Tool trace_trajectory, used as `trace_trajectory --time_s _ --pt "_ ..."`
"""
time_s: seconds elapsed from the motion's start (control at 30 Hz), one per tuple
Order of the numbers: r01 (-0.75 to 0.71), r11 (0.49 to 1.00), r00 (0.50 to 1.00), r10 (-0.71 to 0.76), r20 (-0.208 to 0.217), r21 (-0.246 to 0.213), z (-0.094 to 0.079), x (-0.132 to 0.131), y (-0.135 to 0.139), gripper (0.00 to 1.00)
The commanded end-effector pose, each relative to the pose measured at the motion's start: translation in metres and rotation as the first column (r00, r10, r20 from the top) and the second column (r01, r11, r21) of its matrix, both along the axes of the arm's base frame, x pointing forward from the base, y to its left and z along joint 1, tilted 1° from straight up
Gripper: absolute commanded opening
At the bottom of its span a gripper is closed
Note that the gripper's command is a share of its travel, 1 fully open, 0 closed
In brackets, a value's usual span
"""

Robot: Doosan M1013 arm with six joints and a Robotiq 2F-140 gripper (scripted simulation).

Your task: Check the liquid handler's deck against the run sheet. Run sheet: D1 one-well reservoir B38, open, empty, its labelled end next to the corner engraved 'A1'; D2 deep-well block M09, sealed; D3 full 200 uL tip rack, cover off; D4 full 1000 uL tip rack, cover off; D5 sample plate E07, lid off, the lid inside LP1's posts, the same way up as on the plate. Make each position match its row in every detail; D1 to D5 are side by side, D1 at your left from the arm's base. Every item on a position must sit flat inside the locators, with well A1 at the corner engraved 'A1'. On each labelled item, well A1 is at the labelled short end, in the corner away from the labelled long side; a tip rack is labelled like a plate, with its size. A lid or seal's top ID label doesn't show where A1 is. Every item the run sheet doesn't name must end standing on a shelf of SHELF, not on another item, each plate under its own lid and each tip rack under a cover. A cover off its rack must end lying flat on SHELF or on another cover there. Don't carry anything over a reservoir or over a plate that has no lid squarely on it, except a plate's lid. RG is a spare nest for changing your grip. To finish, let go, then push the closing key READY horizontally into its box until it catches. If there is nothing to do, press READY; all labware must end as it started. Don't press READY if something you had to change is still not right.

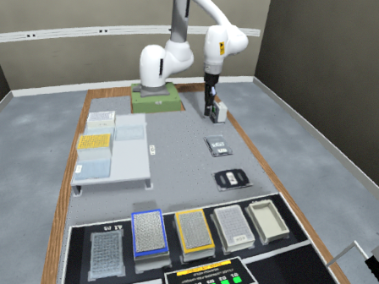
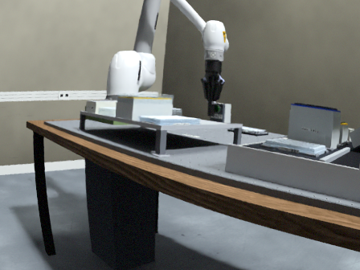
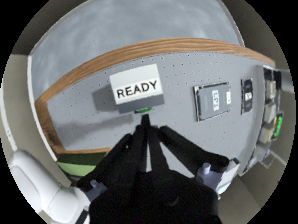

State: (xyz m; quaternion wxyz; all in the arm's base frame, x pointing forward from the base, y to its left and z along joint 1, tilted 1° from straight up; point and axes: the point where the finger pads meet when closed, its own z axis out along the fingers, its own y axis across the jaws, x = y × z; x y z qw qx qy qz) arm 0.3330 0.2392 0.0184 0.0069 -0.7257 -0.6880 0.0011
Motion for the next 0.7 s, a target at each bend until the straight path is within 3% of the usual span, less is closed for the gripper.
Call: trace_trajectory --time_s 0.0,0.67 --pt "0.003 1.0 1.0 -0.003 0.004 0.006 0.0013 0.0036 0.0106 0.1" --pt "0.002 1.0 1.0 -0.002 0.004 0.006 0.0017 0.0035 0.0133 0.1"
